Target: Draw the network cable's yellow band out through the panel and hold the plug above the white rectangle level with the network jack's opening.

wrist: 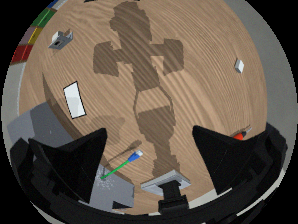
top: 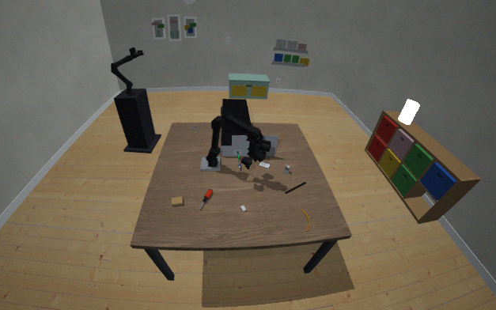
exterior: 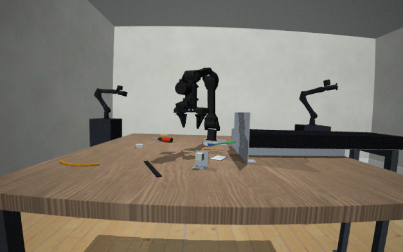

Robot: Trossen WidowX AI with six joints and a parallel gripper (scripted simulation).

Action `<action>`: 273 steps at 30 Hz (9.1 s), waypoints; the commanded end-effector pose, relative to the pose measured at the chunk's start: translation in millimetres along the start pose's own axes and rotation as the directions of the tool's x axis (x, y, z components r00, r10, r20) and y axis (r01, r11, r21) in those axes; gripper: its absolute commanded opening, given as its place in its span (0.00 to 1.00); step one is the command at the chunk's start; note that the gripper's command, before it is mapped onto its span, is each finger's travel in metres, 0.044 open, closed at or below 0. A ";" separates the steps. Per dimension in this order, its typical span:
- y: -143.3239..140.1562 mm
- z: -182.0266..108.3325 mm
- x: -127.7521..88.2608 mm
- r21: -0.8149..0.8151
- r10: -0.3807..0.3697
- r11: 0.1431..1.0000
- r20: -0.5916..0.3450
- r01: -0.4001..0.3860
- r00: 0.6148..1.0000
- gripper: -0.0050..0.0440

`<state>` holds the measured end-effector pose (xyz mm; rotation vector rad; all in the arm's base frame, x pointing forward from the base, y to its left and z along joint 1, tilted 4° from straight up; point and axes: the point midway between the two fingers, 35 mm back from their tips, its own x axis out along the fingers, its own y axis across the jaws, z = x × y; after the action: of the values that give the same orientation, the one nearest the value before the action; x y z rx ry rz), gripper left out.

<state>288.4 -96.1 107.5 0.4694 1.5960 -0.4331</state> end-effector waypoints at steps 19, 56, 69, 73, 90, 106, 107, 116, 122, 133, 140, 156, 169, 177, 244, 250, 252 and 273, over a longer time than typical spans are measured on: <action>-0.3 -0.4 6.8 0.759 0.003 0.651 0.018 -0.016 1.000 1.00; 55.1 -49.7 58.6 -0.368 0.321 0.845 -0.231 -0.388 0.919 1.00; 73.9 -73.5 71.5 -0.724 0.443 0.453 -0.323 -0.520 0.836 1.00; 80.2 -82.1 75.0 -0.807 0.485 0.275 -0.352 -0.522 0.801 1.00; 88.5 -116.6 86.8 -0.885 0.612 -0.274 -0.463 -0.377 0.641 1.00; 95.6 -161.6 94.2 -0.794 0.698 -0.607 -0.560 -0.047 0.446 1.00; 95.9 -163.3 94.3 -0.789 0.702 -0.614 -0.562 -0.029 0.437 1.00; 94.0 -158.7 90.0 -0.781 0.710 -0.624 -0.553 0.026 0.436 1.00; 74.1 -143.5 63.1 -0.780 0.710 -0.625 -0.549 0.035 0.442 1.00; 73.1 -141.9 62.0 -0.818 0.627 -0.531 -0.555 -0.221 0.547 1.00; 71.1 -138.4 59.4 -0.851 0.536 -0.332 -0.526 -0.407 0.661 1.00; 68.5 -125.1 47.7 -0.807 0.375 0.311 -0.381 -0.502 0.845 1.00; 66.4 -127.6 37.7 -0.507 0.249 0.782 -0.278 -0.362 0.928 1.00; 65.4 -130.8 29.6 -0.195 0.173 0.957 -0.206 -0.214 0.963 1.00; 58.6 -140.8 100.3 0.759 0.000 0.651 0.004 -0.003 1.000 1.00; 58.3 -141.2 106.8 0.759 -0.001 0.651 0.004 -0.003 1.000 1.00; 58.0 -141.4 110.0 0.759 -0.001 0.651 0.004 -0.003 1.000 1.00; 60.0 -138.7 110.0 0.758 0.011 0.652 0.017 -0.020 1.000 0.27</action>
<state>194.7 33.3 6.2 1.1135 1.3429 -1.1213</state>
